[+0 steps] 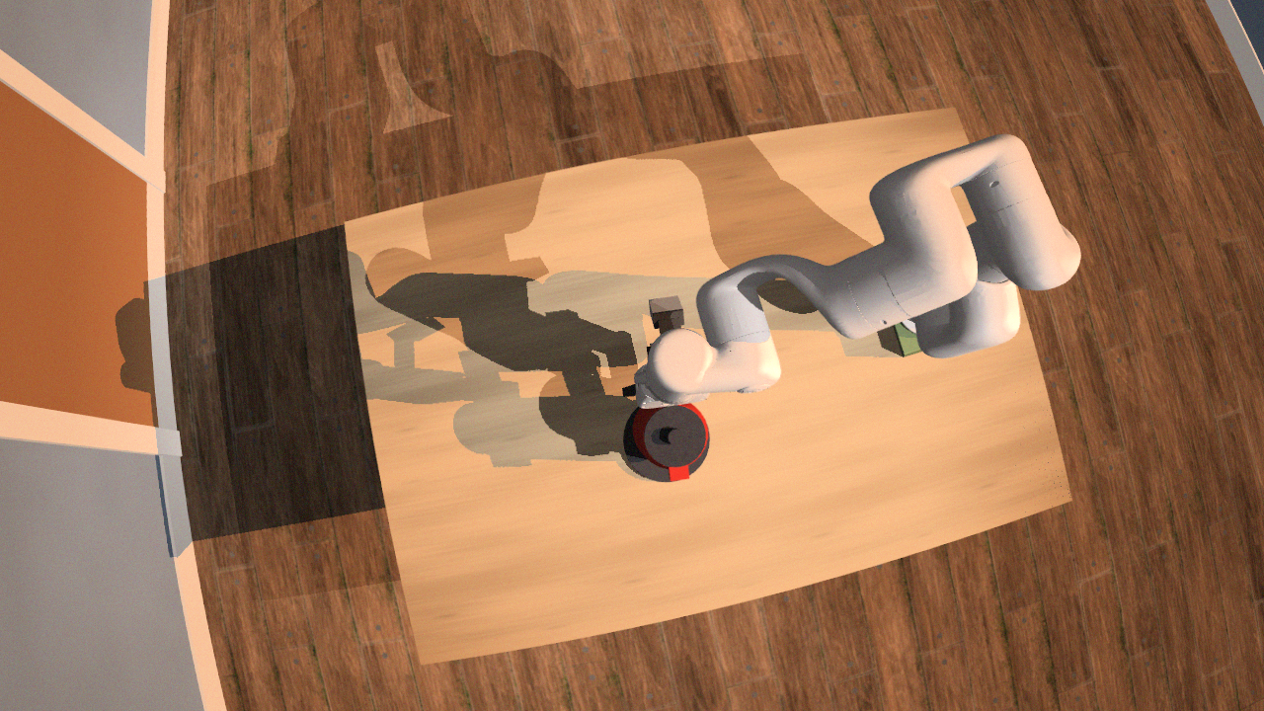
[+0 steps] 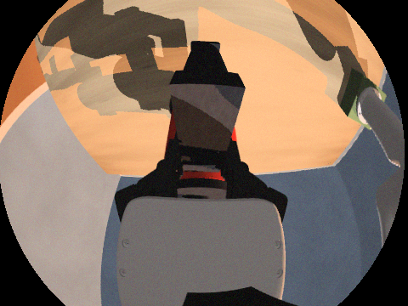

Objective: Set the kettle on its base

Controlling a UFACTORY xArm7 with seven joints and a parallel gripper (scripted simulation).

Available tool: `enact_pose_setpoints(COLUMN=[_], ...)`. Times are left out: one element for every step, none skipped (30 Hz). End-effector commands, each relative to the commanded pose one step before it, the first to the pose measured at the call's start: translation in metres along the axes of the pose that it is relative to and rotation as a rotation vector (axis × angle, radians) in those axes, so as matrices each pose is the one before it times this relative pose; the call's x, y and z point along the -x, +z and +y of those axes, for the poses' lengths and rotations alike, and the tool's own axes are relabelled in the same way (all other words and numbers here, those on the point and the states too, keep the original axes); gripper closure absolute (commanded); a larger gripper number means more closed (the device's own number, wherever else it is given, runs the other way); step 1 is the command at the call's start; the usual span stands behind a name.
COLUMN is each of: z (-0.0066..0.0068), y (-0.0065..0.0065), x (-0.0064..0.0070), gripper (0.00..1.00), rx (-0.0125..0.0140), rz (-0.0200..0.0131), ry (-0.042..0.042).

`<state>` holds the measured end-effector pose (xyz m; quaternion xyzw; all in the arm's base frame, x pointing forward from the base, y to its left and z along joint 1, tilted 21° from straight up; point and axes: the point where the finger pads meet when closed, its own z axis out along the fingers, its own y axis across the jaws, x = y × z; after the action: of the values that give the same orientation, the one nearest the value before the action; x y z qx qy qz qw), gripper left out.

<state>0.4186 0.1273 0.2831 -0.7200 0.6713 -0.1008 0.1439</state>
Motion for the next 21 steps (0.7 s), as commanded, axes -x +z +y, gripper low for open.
enact_pose_setpoints(z=[-0.00156, -0.00001, -0.00002, -0.00004, -0.00005, -0.00005, -0.00005, -0.00004, -0.00003, -0.00002, -0.00001, 0.0, 0.0, 0.0, 0.0, 0.0, 0.0, 0.0, 0.0, 0.0, 0.0], y=[-0.00175, 0.0, -0.00001, -0.00001, -0.00001, -0.00002, -0.00002, -0.00002, -0.00001, -0.00001, 0.0, 0.0, 0.0, 0.0, 0.0, 0.0, 0.0, 0.0, 0.0, 0.0, 0.0], x=[0.00036, 0.00013, 0.00029, 0.00045, 0.00058, 0.00065, 0.00065, 0.00058, 0.00045, 0.00029, 0.00013, 0.00002, 0.0, 0.0, 0.0, 0.0, 0.0, 0.0, 0.0, 0.0, 0.0], gripper=[1.0, 1.0, 1.0, 1.0, 1.0, 1.0, 1.0, 1.0, 1.0, 1.0, 1.0, 1.0, 1.0, 1.0, 1.0, 1.0, 1.0, 1.0, 1.0, 1.0, 1.0], rx=[-0.00487, 0.0, 0.0, 0.0, 0.0, 0.0, 0.0, 0.0, 0.0, 0.0, 0.0, 0.0, 0.0, 0.0, 0.0, 0.0, 0.0, 0.0, 0.0, 0.0, 0.0], rz=[-0.00081, 0.0, 0.0, 0.0, 0.0, 0.0, 0.0, 0.0, 0.0, 0.0, 0.0, 0.0, 0.0, 0.0, 0.0, 0.0, 0.0, 0.0, 0.0, 0.0, 0.0], ry=[-0.0001, 0.0, 0.0, 0.0, 0.0, 0.0, 0.0, 0.0, 0.0, 0.0, 0.0, 0.0, 0.0, 0.0, 0.0, 0.0, 0.0, 0.0, 0.0, 0.0, 0.0])
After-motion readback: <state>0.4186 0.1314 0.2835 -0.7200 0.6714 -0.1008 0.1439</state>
